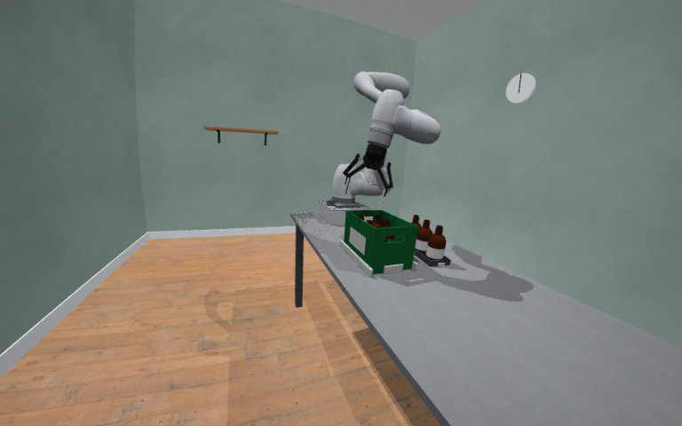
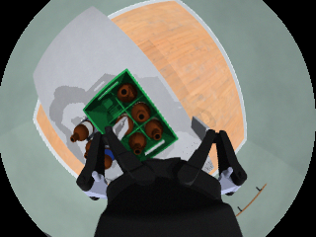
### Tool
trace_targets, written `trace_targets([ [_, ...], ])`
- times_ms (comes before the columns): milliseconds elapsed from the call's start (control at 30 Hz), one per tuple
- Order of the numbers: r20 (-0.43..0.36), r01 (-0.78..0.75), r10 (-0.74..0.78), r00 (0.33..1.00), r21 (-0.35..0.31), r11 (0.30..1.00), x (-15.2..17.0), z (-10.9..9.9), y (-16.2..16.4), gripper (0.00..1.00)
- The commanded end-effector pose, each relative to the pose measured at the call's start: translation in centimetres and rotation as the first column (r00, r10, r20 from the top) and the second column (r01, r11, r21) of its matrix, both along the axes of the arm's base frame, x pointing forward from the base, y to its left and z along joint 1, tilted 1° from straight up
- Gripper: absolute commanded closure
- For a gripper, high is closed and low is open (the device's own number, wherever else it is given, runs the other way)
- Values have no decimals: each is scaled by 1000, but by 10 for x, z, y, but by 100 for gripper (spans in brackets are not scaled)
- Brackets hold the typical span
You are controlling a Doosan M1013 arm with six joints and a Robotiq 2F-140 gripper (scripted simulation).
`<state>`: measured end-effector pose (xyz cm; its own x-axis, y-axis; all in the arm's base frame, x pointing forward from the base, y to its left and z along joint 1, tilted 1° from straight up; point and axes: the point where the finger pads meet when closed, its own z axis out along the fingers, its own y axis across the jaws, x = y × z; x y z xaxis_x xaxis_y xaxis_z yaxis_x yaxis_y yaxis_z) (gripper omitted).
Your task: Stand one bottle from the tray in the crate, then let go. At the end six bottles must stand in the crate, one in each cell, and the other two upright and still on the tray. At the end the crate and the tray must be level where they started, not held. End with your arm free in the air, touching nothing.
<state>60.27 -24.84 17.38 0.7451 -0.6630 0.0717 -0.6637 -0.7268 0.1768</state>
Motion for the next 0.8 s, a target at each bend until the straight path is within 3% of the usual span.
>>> trace_targets([
  [0, 46, 88, -93, 995, 94, 992, 9, -2, 14, 0],
  [67, 74, 149, -162, 984, 159, 976, 19, -1, 23, 0],
  [267, 82, 169, -186, 979, 182, 969, 23, 0, 26, 0],
  [300, 82, 169, -186, 979, 182, 969, 23, 0, 26, 100],
  [767, 82, 169, -186, 979, 182, 969, 23, 0, 26, 100],
])
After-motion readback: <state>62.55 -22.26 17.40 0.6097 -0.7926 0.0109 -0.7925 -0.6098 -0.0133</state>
